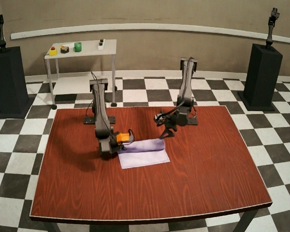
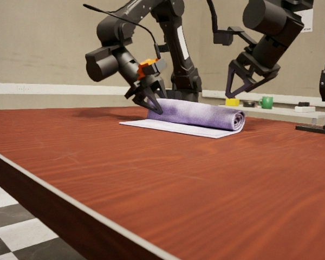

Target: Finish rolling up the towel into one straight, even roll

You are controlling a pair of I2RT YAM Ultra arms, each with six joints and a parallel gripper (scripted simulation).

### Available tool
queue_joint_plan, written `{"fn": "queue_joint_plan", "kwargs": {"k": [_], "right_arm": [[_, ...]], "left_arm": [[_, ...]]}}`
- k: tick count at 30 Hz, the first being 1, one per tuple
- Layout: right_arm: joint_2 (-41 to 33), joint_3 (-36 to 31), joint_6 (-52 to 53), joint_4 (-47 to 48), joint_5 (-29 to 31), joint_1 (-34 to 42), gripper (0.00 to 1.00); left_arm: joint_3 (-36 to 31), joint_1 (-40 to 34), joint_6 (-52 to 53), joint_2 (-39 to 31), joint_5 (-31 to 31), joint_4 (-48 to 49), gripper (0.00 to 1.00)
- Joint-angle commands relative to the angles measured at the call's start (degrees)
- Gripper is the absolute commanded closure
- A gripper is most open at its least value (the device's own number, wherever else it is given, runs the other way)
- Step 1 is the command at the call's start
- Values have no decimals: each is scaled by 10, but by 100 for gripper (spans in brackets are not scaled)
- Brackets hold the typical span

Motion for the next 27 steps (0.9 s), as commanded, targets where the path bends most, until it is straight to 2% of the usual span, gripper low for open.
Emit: {"fn": "queue_joint_plan", "kwargs": {"k": [1, 2, 4, 5, 9, 13, 23, 27], "right_arm": [[43, 44, 8, -102, 14, 7, 69], [54, 56, 8, -116, 14, 8, 69], [54, 56, 8, -116, 14, 8, 69], [69, 71, 4, -135, 15, 8, 69], [89, 90, 3, -159, 16, 8, 69], [91, 90, 2, -159, 16, 9, 69], [102, 82, 1, -141, 17, 9, 69], [102, 82, 1, -141, 17, 9, 69]], "left_arm": [[-59, -33, -59, -70, -46, 144, 6], [-79, -44, -69, -91, -60, 168, 5], [-79, -44, -69, -91, -60, 168, 5], [-121, -67, -96, -138, -94, 220, 5], [-180, -111, -127, -196, -152, 294, 3], [-206, -134, -144, -221, -188, 325, 2], [-176, -100, -76, -202, -148, 294, 2], [-194, -103, -79, -198, -150, 317, 2]]}}
